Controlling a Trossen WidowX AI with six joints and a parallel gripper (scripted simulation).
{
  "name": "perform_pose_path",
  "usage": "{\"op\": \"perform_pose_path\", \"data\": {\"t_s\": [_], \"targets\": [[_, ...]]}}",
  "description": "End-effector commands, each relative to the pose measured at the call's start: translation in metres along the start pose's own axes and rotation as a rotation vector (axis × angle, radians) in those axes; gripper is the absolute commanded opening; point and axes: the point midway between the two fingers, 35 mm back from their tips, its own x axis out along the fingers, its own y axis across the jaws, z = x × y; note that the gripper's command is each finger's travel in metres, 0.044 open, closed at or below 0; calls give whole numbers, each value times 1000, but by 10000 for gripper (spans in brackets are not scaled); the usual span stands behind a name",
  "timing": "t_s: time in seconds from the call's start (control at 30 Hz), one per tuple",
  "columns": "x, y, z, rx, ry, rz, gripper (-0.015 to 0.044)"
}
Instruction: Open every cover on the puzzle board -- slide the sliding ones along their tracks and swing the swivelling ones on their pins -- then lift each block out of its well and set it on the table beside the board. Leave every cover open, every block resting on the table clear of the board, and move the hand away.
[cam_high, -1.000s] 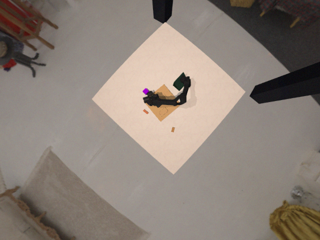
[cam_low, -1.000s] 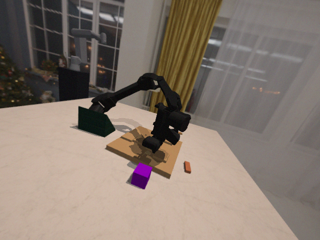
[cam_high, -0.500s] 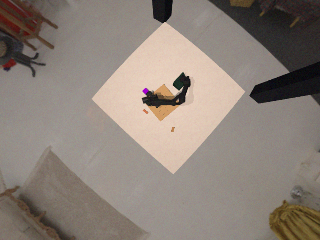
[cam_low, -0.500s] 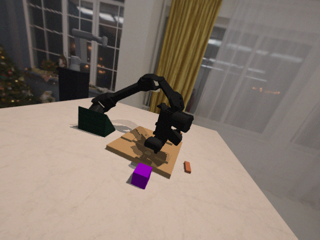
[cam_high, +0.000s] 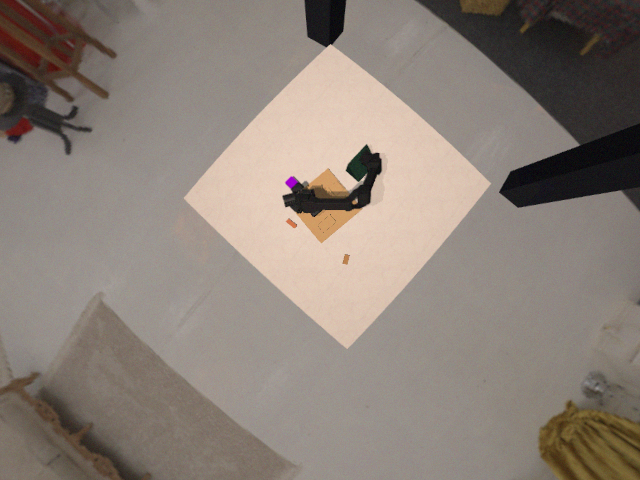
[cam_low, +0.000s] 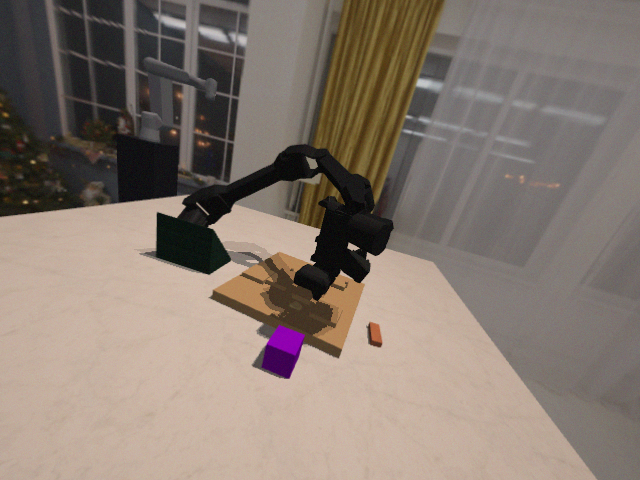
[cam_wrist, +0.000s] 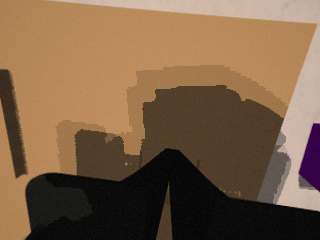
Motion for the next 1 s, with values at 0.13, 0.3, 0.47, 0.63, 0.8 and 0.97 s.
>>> {"op": "perform_pose_path", "data": {"t_s": [0.13,0.3,0.47,0.63,0.8,0.97], "targets": [[-11,0,2,-5,1,-5,0],[-18,0,2,-5,1,-5,0],[-25,0,3,-5,1,-5,0],[-26,11,-12,156,1,-1,0],[-33,26,-33,382,2,-1,0],[-38,40,-57,607,3,-2,0]]}}
